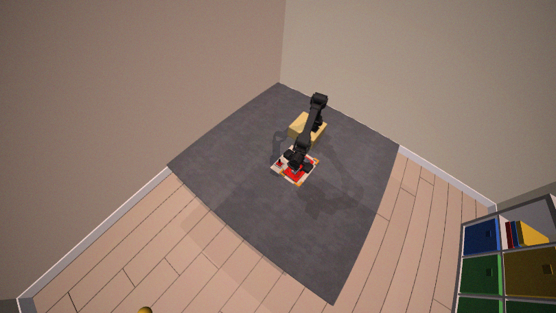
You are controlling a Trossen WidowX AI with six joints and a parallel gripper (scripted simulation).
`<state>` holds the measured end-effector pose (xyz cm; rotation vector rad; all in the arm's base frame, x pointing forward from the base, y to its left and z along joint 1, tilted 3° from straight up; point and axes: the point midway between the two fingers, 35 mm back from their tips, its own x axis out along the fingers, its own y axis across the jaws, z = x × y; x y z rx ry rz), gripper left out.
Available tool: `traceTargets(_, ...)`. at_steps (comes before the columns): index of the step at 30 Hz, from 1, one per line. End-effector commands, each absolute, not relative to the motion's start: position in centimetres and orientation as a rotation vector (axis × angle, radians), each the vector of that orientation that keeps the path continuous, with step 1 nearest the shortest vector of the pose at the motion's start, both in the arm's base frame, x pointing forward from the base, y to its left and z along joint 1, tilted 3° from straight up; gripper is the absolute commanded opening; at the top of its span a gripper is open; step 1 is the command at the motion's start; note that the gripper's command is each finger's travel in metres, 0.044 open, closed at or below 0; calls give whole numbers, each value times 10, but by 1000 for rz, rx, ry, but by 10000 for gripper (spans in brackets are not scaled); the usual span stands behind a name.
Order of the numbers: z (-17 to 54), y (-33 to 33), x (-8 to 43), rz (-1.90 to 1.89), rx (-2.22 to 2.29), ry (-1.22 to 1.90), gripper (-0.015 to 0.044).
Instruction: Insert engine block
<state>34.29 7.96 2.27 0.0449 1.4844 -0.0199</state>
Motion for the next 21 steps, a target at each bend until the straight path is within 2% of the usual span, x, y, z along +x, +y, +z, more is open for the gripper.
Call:
traceTargets(1,23,79,343,-25,45,1485,230)
traceTargets(10,23,79,343,-25,45,1485,0)
traceTargets(21,23,79,343,-23,45,1484,0)
